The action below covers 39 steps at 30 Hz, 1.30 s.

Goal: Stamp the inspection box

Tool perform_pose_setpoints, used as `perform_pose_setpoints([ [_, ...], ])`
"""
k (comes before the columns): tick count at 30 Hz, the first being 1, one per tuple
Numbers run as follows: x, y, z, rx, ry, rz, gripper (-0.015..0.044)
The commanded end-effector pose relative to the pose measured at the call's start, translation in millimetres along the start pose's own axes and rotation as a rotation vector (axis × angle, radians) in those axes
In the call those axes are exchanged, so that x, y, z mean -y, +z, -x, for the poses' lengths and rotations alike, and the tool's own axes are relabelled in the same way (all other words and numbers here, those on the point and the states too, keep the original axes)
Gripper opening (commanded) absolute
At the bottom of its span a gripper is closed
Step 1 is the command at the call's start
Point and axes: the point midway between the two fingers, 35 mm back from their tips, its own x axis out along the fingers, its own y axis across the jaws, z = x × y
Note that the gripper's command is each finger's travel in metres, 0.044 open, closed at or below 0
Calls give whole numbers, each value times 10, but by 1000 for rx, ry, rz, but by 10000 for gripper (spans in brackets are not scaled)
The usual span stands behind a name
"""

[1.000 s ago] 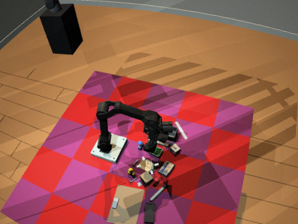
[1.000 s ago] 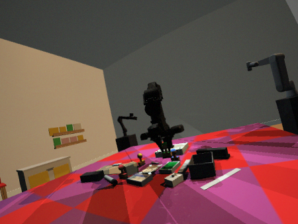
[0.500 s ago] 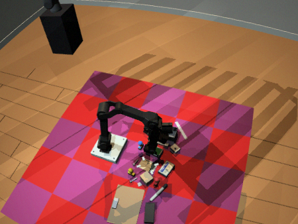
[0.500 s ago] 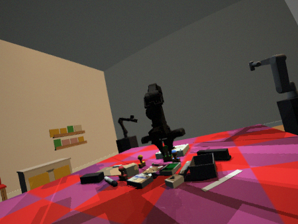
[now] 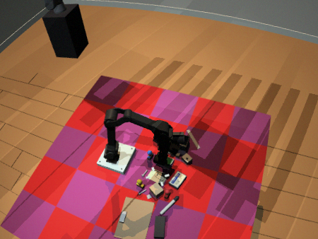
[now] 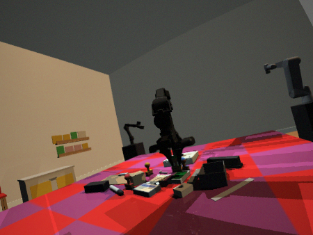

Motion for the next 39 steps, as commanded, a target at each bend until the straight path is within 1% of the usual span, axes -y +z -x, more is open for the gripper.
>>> perform_pose_setpoints([
  [1, -2, -13, -42, -4, 3, -2, 0],
  [17, 2, -22, -145, -4, 3, -1, 0],
  [39, 3, -22, -181, -3, 3, 0, 0],
])
